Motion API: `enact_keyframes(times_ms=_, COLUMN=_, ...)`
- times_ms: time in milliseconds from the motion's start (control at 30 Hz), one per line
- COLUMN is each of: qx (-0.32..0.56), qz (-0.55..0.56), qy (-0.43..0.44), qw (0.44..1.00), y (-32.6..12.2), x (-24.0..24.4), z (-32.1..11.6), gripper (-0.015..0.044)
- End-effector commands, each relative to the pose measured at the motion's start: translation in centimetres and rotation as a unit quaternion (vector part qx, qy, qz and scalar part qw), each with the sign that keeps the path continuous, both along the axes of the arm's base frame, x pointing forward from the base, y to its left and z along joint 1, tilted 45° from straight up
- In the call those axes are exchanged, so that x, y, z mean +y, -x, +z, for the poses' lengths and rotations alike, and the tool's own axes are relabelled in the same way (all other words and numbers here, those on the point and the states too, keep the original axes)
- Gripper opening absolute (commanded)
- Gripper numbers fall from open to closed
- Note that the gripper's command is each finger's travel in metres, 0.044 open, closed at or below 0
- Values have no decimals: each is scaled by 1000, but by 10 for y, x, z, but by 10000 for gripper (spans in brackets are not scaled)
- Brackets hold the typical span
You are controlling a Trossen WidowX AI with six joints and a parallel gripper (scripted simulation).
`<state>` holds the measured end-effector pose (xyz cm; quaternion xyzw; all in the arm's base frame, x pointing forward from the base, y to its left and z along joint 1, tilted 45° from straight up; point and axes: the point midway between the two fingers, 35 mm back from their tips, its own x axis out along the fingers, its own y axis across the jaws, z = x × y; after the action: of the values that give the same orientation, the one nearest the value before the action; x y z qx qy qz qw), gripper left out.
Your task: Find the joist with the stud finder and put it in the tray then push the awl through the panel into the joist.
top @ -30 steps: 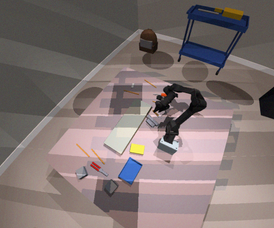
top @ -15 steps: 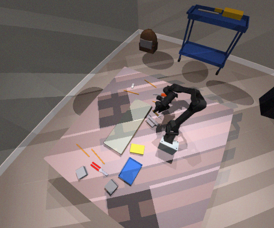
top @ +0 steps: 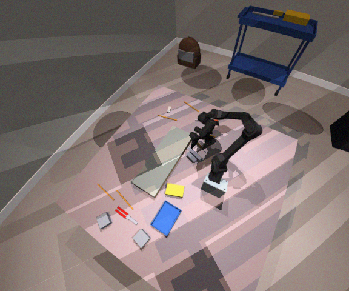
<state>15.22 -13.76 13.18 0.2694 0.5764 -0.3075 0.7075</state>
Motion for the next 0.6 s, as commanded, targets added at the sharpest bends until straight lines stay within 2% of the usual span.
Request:
enact_keyframes(times_ms=0, qx=68, qz=-262, qy=86, qw=959, y=-4, x=3, z=-40, gripper=440)
enact_keyframes(times_ms=267, qx=40, qz=-377, qy=193, qw=905, y=-12, x=7, z=-56, gripper=440)
enact_keyframes(times_ms=567, qx=-52, qz=-470, qy=273, qw=837, y=-22, x=12, z=-63, gripper=440)
